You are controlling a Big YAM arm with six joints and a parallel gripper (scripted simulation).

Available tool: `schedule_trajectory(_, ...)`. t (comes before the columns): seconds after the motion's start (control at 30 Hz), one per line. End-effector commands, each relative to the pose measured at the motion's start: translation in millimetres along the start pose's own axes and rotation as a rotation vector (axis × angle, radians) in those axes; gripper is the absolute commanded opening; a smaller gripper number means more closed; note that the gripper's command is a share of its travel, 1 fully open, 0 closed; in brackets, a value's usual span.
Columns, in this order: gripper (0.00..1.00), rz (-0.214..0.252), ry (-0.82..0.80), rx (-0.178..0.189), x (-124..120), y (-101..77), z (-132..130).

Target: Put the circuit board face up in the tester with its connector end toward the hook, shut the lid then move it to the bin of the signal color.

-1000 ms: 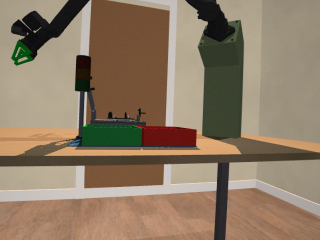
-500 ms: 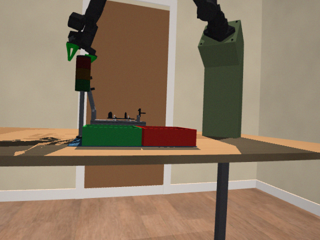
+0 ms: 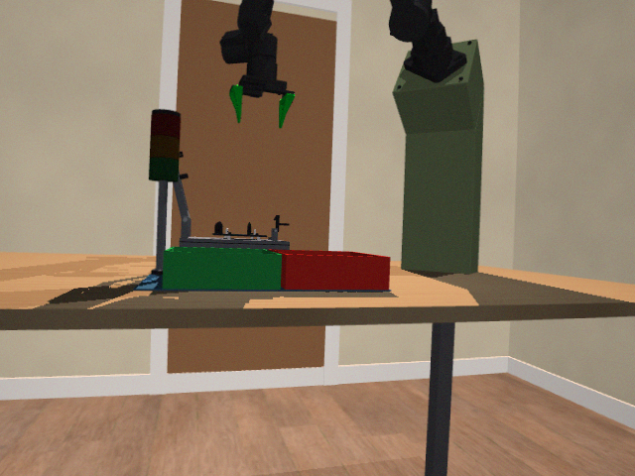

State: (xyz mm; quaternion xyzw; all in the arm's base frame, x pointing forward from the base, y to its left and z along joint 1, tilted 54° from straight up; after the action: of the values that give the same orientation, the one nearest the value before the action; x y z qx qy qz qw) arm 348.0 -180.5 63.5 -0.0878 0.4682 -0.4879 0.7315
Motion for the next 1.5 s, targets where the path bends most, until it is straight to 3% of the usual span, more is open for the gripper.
schedule_trajectory(0.0, 1.0, -0.01, 0.085, 0.009, -5, -16.3, -5)
schedule_trajectory(0.07, 1.0, 0.0, 0.057, 0.002, -12, -11.6, 6)
schedule_trajectory(0.2, 1.0, -0.003, 0.068, 0.002, -11, -12.7, 2)
schedule_trajectory(0.23, 0.92, 0.001, 0.078, -0.005, -12, -11.0, -4)
schedule_trajectory(1.47, 0.92, 0.009, 0.081, -0.017, -10, -2.7, -9)
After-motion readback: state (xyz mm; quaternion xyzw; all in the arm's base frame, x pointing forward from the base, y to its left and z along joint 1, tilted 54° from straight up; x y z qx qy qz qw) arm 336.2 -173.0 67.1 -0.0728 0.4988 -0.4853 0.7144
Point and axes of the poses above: the point where the finger pads meet when closed, its own y axis out along the fingers, its own z axis across the jaws, x = y × z, the point moved 4 cm from there along -y, back along the fingers, and after that the axes turned 8 degrees about y, right-handed, at the moved point
